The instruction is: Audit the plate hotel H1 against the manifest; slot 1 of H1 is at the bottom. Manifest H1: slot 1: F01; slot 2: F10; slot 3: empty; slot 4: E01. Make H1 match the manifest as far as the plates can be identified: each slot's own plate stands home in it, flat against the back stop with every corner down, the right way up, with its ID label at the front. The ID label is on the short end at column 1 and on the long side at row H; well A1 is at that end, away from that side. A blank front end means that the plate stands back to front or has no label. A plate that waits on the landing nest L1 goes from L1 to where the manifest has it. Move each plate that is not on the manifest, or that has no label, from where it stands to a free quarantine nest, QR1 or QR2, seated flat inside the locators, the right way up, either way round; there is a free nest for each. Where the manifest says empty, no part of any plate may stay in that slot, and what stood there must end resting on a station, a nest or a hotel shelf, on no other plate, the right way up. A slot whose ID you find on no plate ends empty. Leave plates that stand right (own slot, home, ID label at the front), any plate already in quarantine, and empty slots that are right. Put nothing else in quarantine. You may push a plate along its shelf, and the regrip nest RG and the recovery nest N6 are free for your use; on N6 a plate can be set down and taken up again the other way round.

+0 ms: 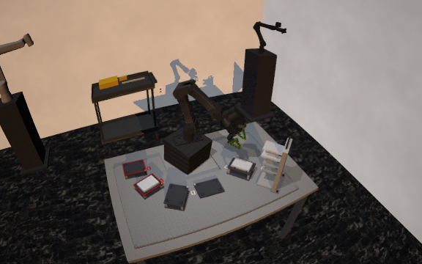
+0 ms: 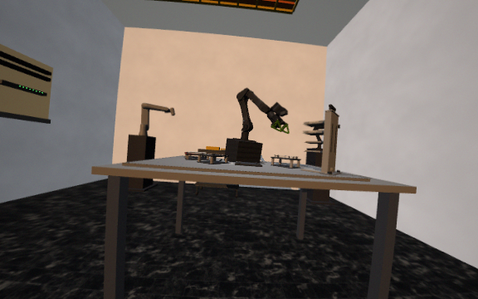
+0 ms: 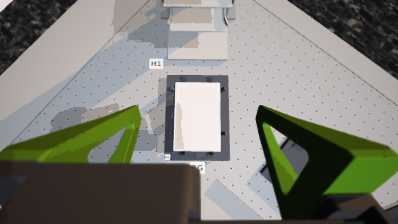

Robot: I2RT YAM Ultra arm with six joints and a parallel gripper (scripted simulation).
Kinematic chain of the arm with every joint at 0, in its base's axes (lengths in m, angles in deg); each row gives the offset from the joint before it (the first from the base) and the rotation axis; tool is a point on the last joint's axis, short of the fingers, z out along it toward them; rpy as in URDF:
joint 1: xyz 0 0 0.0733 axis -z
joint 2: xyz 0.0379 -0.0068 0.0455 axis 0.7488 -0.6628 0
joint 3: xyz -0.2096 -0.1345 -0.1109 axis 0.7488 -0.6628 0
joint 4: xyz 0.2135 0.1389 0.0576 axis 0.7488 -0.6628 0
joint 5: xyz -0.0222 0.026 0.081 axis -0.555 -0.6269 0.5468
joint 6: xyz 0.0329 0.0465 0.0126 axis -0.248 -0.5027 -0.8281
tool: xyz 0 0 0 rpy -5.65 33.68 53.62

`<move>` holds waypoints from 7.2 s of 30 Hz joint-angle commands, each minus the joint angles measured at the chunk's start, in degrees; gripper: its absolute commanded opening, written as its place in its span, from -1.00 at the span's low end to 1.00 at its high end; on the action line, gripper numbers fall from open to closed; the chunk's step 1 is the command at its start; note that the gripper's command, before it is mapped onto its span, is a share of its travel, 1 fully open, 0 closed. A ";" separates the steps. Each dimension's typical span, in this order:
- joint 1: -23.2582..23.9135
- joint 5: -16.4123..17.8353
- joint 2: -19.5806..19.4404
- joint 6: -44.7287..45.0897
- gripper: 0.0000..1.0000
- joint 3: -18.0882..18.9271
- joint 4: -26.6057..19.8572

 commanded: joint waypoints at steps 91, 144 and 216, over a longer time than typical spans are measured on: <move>1.18 0.84 -16.78 0.73 1.00 -9.00 28.08; 0.52 0.33 -34.25 0.29 1.00 -16.72 53.05; 0.13 0.02 -55.56 0.05 0.72 -18.47 76.01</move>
